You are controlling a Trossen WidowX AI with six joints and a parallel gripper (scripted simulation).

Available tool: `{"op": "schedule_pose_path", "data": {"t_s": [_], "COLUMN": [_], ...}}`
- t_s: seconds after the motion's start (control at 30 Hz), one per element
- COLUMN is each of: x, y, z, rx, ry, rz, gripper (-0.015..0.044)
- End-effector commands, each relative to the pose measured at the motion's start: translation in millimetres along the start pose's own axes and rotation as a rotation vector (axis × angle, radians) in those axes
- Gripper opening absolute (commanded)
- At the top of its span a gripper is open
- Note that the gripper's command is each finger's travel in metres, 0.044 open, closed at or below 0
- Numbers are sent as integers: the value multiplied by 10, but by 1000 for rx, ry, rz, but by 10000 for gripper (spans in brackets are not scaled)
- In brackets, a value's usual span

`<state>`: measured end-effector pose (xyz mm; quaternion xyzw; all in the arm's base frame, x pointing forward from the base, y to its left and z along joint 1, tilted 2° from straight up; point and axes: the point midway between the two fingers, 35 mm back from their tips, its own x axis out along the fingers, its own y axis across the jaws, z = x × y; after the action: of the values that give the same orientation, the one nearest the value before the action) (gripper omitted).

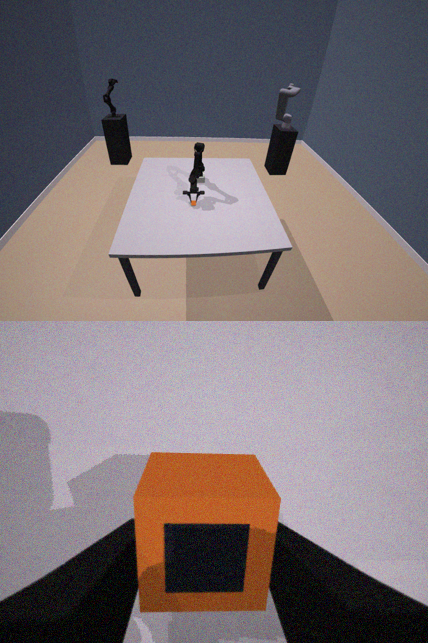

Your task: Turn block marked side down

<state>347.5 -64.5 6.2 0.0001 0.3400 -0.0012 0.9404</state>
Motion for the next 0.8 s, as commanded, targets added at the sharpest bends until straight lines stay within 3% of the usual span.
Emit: {"op": "schedule_pose_path", "data": {"t_s": [0.0,0.77], "x": [14,-156], "y": [15,60], "z": [-117,-169], "rx": [12,3], "ry": [-29,-257], "rz": [6,9], "gripper": [0,0]}}
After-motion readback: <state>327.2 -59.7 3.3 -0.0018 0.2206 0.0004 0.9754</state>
